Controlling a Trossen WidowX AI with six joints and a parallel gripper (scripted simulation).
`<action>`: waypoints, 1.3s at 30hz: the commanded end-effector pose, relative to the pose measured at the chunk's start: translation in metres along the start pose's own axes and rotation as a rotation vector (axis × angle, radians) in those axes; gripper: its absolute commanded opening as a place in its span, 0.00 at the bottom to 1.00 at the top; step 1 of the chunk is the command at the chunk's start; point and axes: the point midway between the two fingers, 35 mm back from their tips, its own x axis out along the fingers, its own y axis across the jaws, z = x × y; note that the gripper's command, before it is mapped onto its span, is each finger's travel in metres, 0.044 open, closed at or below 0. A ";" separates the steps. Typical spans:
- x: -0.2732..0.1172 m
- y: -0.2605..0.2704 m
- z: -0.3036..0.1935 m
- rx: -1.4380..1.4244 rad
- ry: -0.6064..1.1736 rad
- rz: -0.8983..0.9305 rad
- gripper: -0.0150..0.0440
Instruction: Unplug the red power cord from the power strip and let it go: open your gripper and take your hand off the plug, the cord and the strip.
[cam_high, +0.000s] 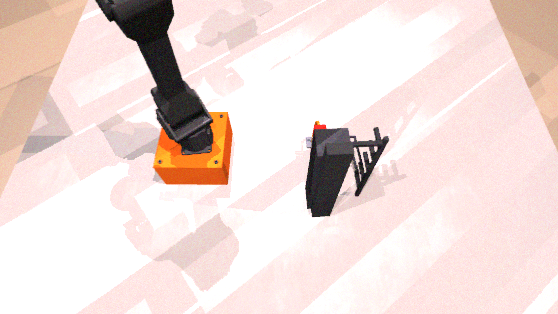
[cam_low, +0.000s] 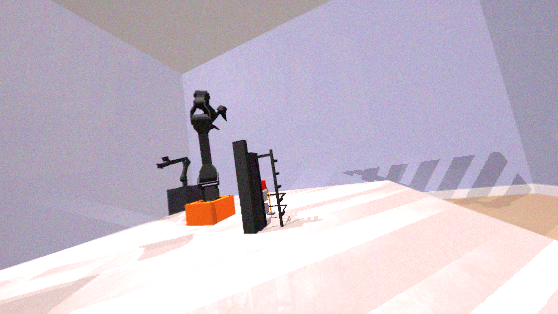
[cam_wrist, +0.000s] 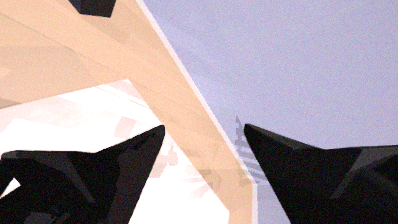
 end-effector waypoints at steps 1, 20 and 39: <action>0.002 -0.001 -0.002 -0.001 0.007 -0.001 0.89; 0.080 -0.029 -0.297 0.070 0.769 0.143 0.53; -0.062 0.101 -0.546 0.665 1.116 0.458 0.53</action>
